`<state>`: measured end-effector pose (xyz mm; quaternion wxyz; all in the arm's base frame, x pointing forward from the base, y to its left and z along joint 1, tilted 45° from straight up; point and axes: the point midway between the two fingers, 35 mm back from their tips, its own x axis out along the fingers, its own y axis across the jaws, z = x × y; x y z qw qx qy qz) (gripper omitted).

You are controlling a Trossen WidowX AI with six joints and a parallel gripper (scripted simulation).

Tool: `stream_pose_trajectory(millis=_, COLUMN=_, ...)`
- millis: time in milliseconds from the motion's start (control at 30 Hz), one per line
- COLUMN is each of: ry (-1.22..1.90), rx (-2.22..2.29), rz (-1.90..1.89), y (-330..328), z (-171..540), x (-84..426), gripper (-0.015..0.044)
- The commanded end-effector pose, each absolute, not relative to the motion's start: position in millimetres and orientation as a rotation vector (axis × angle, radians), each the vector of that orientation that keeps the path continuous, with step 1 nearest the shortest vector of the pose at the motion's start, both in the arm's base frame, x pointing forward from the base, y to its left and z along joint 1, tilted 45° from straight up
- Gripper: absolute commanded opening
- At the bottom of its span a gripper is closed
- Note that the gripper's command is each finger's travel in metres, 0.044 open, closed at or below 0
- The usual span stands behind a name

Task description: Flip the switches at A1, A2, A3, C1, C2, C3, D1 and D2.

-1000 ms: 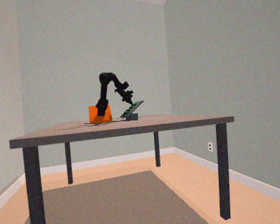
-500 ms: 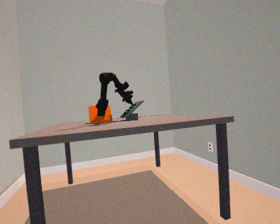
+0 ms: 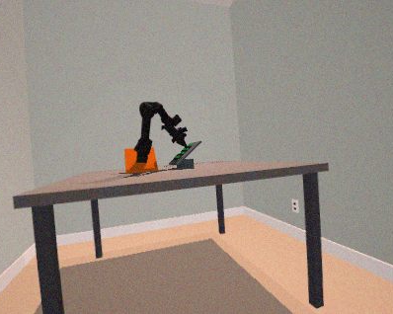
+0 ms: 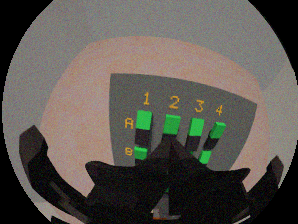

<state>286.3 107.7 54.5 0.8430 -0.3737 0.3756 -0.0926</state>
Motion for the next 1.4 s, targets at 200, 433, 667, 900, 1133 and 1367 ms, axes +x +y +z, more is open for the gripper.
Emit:
stream_pose_trajectory(millis=200, ry=0.824, rx=-0.789, rz=-0.196, y=132, z=80, x=253, gripper=0.0000)
stream_pose_trajectory(millis=433, ry=0.827, rx=-0.794, rz=-0.201, y=137, z=90, x=242, gripper=0.0000)
stream_pose_trajectory(millis=667, ry=0.827, rx=-0.796, rz=-0.202, y=118, z=109, x=246, gripper=0.0000)
stream_pose_trajectory(millis=900, ry=0.802, rx=-0.796, rz=-0.192, y=103, z=89, x=268, gripper=0.0000)
stream_pose_trajectory(millis=1133, ry=0.800, rx=-0.797, rz=-0.192, y=100, z=87, x=271, gripper=0.0000)
stream_pose_trajectory(millis=1367, ry=0.799, rx=-0.797, rz=-0.192, y=97, z=82, x=277, gripper=0.0000)
